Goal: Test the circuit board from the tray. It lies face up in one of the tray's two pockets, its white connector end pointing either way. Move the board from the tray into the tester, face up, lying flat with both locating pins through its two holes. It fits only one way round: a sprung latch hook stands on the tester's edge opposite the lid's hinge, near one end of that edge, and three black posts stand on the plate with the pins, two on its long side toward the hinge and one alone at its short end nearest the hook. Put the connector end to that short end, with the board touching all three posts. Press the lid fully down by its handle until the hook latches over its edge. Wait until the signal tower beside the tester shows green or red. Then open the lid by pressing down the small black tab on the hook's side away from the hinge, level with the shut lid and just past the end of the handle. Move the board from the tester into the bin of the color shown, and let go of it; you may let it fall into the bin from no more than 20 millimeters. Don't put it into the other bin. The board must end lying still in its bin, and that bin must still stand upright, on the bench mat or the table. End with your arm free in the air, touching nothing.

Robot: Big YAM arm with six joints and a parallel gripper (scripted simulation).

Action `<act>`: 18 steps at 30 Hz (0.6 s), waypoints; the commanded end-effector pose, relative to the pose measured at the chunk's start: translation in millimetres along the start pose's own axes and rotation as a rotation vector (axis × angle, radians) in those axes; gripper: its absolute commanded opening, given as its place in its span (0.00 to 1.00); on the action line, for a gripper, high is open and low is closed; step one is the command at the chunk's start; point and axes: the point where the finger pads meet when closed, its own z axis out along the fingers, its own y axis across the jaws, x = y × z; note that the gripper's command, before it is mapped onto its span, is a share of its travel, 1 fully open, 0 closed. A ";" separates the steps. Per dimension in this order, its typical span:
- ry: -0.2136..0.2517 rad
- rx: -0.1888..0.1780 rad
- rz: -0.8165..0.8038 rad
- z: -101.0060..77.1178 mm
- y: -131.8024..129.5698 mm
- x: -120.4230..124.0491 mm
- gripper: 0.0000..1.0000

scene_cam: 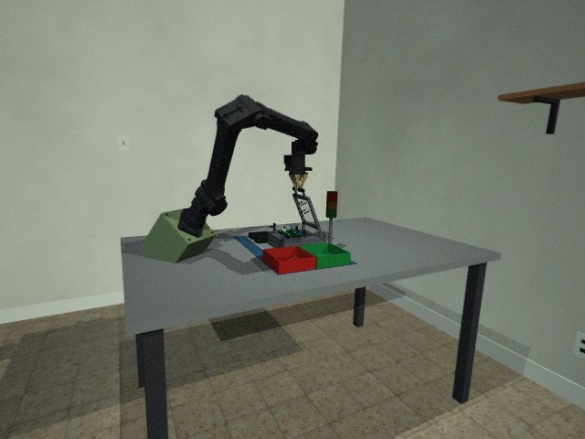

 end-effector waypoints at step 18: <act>0.008 -0.031 0.012 40.2 59.4 6.4 0.00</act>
